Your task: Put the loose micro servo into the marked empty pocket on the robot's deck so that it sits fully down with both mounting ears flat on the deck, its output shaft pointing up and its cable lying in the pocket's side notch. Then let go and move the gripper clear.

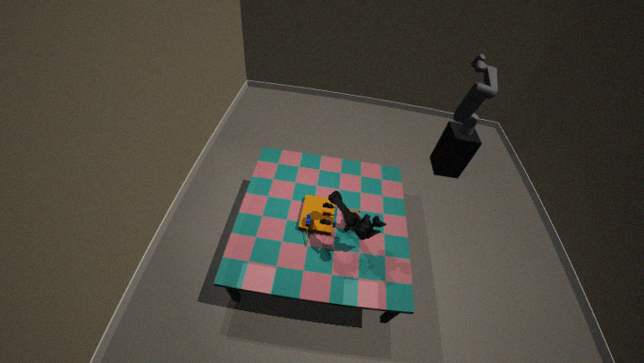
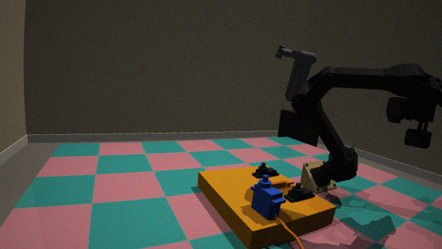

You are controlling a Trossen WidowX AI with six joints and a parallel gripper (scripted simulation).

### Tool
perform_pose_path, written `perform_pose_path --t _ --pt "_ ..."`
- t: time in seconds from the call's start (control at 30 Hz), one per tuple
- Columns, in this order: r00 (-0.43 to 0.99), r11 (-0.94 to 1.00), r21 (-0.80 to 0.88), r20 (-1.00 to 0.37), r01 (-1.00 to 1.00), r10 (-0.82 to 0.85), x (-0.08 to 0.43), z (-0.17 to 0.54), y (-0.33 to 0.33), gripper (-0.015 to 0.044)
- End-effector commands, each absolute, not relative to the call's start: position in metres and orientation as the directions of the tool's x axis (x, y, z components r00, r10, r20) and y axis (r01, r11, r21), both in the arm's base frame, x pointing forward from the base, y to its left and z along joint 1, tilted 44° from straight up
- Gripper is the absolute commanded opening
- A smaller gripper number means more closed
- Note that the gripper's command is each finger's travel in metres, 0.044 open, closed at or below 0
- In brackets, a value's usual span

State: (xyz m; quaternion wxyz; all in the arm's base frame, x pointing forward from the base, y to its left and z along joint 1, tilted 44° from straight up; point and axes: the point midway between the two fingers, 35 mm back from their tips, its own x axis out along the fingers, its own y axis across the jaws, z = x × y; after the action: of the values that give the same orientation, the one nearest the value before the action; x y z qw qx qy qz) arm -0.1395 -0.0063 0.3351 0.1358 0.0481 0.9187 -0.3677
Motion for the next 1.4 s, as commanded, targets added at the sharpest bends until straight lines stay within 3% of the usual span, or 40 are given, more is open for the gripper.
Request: perform_pose_path --t 0.0,0.2,0.77,1.37 --pt "-0.958 0.724 -0.663 -0.286 0.192 -0.007 -0.14 0.335 -0.006 0.0426" --pt "-0.953 0.67 -0.701 -0.3 0.244 0.033 -0.142 0.334 0.004 0.044" --pt "-0.896 0.275 -0.859 -0.373 0.432 0.24 -0.147 0.331 0.057 0.044" --pt "-0.801 -0.078 -0.89 -0.441 0.45 0.405 -0.136 0.323 0.106 0.044"
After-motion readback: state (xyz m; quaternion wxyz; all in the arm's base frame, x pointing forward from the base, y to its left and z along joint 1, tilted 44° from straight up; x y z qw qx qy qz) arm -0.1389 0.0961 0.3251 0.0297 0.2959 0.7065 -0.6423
